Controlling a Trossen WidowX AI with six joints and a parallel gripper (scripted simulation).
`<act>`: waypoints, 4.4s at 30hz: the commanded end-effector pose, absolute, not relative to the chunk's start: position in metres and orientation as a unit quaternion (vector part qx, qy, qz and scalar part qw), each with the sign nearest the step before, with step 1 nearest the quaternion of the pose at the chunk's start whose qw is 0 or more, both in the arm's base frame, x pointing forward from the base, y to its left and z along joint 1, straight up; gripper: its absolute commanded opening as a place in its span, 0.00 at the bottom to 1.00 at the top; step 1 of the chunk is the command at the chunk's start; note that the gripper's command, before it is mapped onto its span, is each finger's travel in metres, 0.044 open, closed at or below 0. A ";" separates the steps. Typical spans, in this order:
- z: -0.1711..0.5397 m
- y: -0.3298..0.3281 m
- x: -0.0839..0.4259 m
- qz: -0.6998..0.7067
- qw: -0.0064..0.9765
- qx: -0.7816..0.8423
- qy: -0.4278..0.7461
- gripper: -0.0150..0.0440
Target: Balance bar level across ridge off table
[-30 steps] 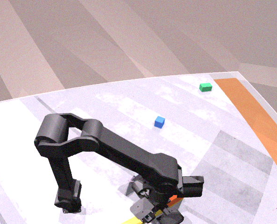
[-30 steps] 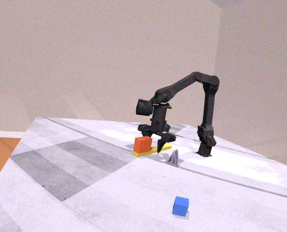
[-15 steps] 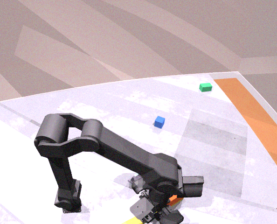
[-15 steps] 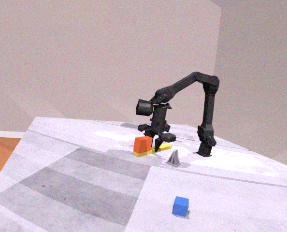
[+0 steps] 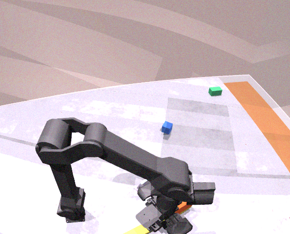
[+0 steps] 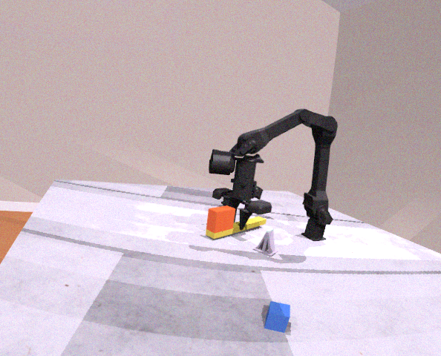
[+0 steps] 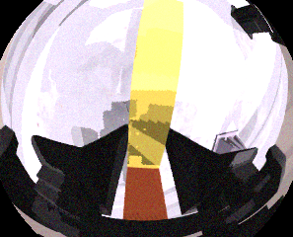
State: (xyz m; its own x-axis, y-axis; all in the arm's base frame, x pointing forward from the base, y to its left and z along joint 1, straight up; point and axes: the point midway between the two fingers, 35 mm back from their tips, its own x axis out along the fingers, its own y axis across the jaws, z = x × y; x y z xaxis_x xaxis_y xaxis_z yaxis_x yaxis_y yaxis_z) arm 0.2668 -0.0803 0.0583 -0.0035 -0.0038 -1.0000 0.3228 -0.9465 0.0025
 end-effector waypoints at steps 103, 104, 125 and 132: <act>0.160 -0.022 0.264 -0.091 0.710 0.091 0.693 0.25; 0.160 -0.021 0.264 -0.077 0.711 0.077 0.694 0.25; 0.161 0.006 0.271 0.212 0.682 -0.217 0.665 0.25; 0.161 0.018 0.273 0.302 0.646 -0.309 0.630 0.25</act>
State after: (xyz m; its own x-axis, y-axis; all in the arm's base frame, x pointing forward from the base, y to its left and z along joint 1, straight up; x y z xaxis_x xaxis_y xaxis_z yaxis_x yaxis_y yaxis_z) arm 0.2702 0.0129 0.1575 0.0133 -0.0021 -0.9999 -0.7164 0.6976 -0.0110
